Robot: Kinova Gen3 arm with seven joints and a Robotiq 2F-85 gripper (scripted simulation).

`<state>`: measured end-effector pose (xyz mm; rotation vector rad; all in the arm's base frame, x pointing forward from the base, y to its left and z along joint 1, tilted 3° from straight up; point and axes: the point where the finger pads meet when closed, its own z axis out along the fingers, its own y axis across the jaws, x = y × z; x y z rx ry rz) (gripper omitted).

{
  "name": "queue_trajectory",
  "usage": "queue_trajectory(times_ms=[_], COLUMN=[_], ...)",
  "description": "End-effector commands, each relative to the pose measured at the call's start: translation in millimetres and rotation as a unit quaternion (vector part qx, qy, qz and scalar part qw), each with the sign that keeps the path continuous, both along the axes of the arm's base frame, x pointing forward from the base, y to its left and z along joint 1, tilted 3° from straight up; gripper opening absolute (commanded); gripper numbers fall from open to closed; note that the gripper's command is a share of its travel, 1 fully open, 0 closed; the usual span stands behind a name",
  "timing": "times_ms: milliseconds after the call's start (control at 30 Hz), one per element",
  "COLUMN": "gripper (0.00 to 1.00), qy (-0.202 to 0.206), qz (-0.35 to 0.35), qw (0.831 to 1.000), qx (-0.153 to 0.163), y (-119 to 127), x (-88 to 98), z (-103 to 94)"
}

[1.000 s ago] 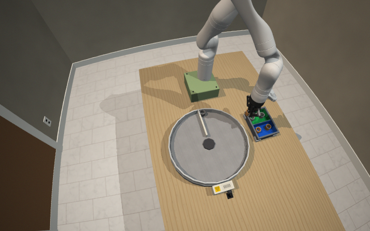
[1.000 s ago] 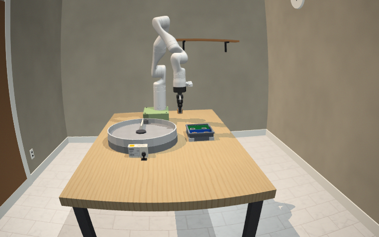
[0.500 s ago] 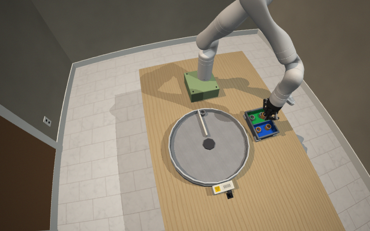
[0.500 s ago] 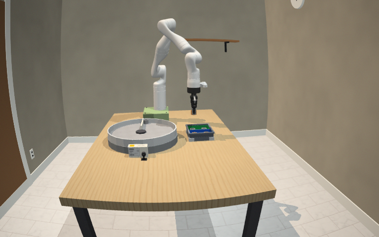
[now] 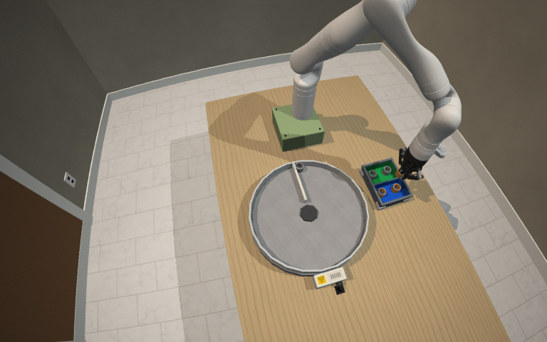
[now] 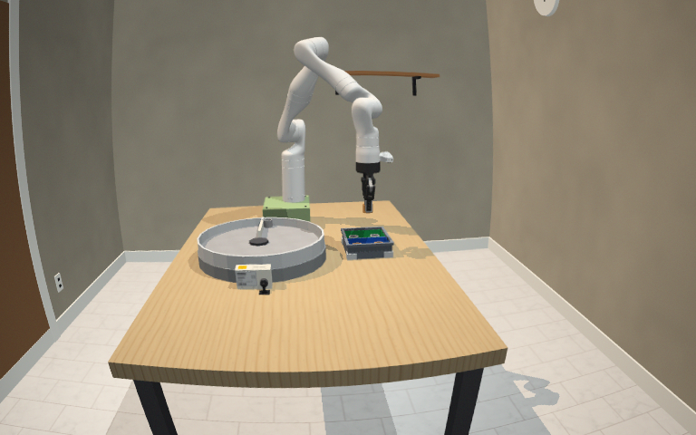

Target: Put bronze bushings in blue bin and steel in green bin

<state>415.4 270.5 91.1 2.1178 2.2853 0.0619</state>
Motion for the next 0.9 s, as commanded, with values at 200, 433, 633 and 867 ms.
queue_trajectory(times_ms=[200,433,633,867], gripper=[0.00,0.00,0.00,0.00], qy=[-0.001,-0.001,-0.001,-0.001], qz=[0.000,0.000,0.000,0.000], qw=[1.000,1.000,1.000,1.000], qx=[0.001,0.001,0.001,0.001], y=[0.4,0.7,0.9,1.2], x=[0.8,1.8,2.8,3.8], z=[-4.4,-25.6,-46.7,-67.8])
